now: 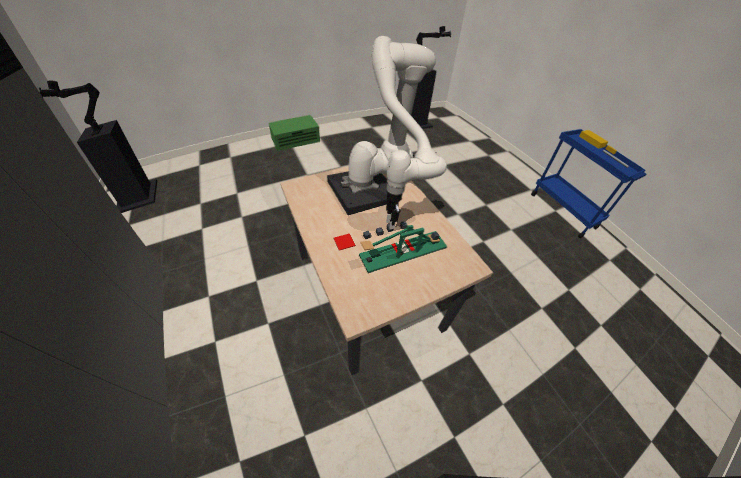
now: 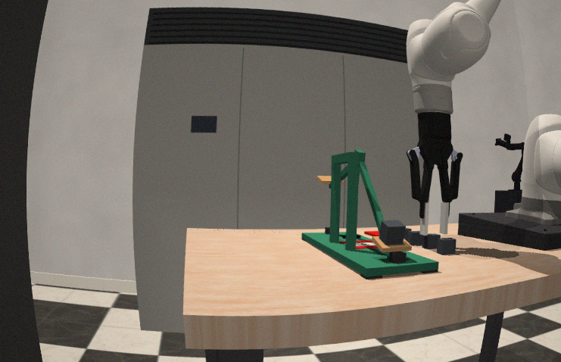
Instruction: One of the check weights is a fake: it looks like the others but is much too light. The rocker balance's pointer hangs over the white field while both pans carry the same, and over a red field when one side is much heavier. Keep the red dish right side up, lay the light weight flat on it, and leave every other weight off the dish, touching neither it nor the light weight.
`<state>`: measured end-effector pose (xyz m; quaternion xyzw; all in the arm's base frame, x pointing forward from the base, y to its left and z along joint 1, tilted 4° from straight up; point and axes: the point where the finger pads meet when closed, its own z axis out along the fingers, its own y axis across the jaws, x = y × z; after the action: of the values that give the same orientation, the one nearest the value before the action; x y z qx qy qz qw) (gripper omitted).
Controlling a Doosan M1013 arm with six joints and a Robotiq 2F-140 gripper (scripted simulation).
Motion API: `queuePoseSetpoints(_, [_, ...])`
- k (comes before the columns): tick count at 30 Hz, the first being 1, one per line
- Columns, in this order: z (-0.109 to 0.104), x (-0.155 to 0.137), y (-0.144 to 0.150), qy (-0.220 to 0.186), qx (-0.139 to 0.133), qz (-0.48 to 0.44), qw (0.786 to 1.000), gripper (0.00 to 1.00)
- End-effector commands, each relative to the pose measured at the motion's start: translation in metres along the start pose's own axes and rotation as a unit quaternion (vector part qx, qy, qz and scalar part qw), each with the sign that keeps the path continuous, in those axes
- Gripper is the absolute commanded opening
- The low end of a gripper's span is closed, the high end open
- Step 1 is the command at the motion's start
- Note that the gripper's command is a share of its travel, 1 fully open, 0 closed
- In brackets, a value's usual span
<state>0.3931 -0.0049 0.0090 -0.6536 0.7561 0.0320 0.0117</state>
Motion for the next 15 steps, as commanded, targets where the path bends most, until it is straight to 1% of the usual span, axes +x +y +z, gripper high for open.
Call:
queuePoseSetpoints(1, [-0.022, 0.002, -0.002, 0.0, 0.001, 0.003, 1.0, 0.35])
queuePoseSetpoints(5, [-0.044, 0.002, -0.002, 0.0, 0.001, 0.003, 1.0, 0.35])
queuePoseSetpoints(8, [-0.056, 0.002, -0.002, 0.0, 0.001, 0.003, 1.0, 0.35])
queuePoseSetpoints(10, [-0.056, 0.002, -0.002, 0.0, 0.001, 0.003, 1.0, 0.35])
queuePoseSetpoints(15, [-0.065, 0.002, -0.002, 0.0, 0.001, 0.003, 1.0, 0.35])
